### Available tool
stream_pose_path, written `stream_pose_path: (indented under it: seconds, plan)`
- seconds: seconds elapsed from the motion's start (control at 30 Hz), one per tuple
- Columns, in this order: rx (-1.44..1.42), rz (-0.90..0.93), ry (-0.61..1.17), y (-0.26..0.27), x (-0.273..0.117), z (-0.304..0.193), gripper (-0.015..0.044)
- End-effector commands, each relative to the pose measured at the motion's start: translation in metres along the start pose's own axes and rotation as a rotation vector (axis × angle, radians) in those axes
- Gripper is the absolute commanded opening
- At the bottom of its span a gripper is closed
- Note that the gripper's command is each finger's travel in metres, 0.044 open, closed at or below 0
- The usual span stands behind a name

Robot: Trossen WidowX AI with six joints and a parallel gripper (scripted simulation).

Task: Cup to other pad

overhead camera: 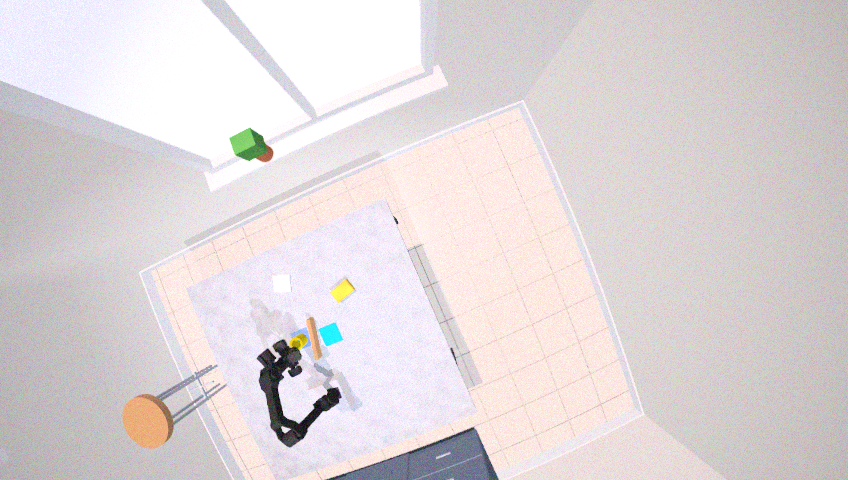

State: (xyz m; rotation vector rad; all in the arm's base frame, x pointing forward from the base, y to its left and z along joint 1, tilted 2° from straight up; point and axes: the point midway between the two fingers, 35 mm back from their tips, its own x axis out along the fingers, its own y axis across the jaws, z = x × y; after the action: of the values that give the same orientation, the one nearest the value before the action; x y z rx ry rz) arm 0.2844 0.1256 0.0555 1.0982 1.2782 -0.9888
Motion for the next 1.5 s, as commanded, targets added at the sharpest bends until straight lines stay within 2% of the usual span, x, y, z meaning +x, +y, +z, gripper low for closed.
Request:
stream_pose_path:
  seconds: [0.0, 1.47]
  plan:
    - [0.072, -0.069, -0.013, -0.006, 0.005, -0.003, 0.0167]
    - [0.072, -0.069, -0.013, -0.01, 0.067, 0.0, 0.0167]
